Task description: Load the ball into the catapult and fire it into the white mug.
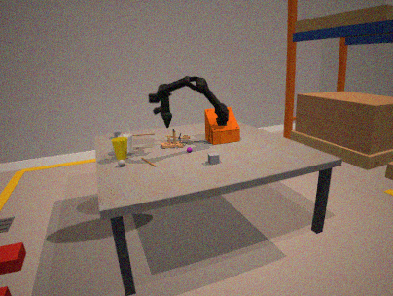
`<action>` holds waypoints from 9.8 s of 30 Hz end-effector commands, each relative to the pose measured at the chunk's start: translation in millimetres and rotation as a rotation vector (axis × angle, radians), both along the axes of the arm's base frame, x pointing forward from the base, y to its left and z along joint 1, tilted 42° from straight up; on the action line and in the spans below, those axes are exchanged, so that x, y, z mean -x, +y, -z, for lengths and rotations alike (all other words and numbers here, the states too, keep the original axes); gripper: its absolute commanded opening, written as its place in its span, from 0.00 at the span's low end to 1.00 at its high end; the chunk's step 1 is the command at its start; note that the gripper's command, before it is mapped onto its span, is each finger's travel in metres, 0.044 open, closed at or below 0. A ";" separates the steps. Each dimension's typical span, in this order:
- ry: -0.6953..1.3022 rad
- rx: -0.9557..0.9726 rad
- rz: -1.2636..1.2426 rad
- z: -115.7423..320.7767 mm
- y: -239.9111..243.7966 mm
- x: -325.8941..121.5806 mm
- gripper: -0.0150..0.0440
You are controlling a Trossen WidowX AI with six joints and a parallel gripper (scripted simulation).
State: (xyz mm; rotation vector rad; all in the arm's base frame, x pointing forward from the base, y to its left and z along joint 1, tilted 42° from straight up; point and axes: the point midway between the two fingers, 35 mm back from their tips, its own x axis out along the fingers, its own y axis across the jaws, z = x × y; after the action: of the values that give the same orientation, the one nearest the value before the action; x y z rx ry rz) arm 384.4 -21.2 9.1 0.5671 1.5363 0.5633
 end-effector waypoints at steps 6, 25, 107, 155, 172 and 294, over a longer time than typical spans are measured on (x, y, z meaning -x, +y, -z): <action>-0.026 0.016 -0.008 -23.1 25.4 6.7 0.82; -0.095 -0.017 -0.116 -57.1 179.8 116.0 0.76; -0.081 -0.006 -0.118 -104.6 127.0 114.9 0.25; 0.264 -0.006 -0.234 44.3 39.2 127.7 0.25; 0.255 -0.003 -0.236 50.8 44.8 126.5 0.25; -0.619 0.332 -0.046 -64.6 -7.9 -108.3 0.25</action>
State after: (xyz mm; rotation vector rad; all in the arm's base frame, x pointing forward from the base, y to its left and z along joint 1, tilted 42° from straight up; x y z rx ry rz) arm 506.2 -41.4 78.8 0.1617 0.9856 0.4167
